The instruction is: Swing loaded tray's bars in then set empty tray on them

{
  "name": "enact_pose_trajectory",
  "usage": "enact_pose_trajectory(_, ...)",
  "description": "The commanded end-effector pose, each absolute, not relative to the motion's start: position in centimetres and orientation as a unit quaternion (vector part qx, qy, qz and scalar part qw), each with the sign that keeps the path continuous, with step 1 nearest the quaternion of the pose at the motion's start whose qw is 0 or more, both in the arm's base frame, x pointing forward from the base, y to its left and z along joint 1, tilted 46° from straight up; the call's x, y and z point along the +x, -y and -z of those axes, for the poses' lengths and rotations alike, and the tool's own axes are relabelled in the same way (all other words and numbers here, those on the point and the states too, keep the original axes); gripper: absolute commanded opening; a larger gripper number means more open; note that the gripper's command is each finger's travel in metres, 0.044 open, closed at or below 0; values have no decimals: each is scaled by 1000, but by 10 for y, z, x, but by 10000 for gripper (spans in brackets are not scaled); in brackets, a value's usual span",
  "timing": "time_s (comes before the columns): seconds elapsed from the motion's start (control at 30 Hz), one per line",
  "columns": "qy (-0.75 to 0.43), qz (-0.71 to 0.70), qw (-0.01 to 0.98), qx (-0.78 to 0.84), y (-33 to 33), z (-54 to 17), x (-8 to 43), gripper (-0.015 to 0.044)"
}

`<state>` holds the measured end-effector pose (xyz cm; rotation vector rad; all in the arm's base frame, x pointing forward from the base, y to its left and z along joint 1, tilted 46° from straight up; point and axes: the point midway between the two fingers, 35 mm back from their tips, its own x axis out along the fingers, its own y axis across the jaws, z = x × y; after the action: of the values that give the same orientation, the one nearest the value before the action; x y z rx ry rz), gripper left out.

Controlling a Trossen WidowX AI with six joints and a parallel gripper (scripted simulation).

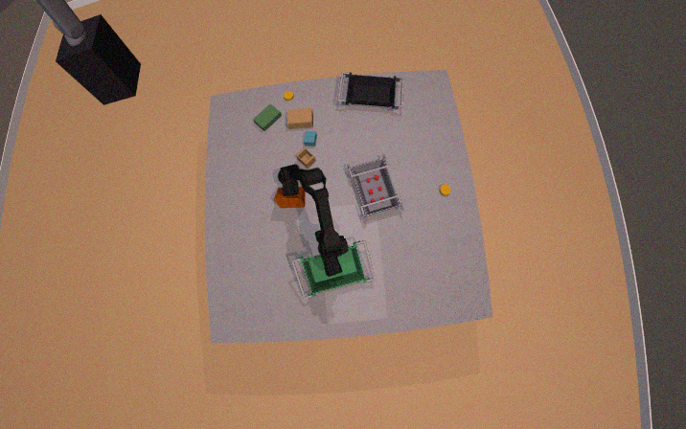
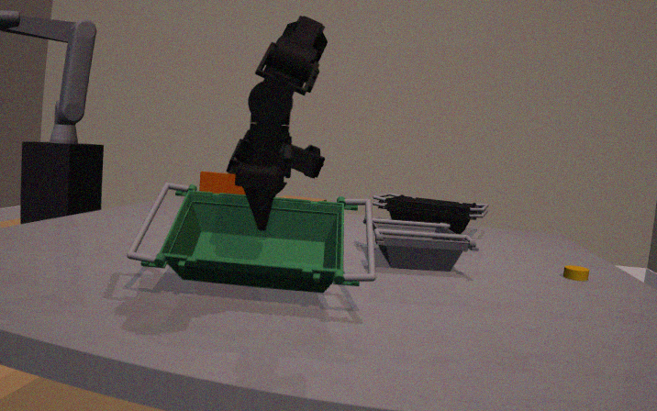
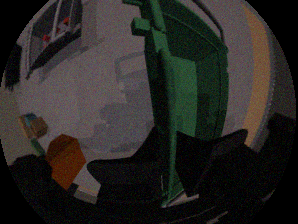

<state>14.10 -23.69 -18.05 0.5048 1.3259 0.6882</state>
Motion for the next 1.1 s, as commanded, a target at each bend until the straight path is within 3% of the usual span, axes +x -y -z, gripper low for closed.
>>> enact_pose_trajectory(0.0, -597, -302, 712, 213, 250, 174, 142, 0)
enact_pose_trajectory(0.6, -597, -302, 712, 213, 252, 173, 142, 0)
enact_pose_trajectory(1.07, -598, -302, 711, 213, 302, 125, 136, 0)
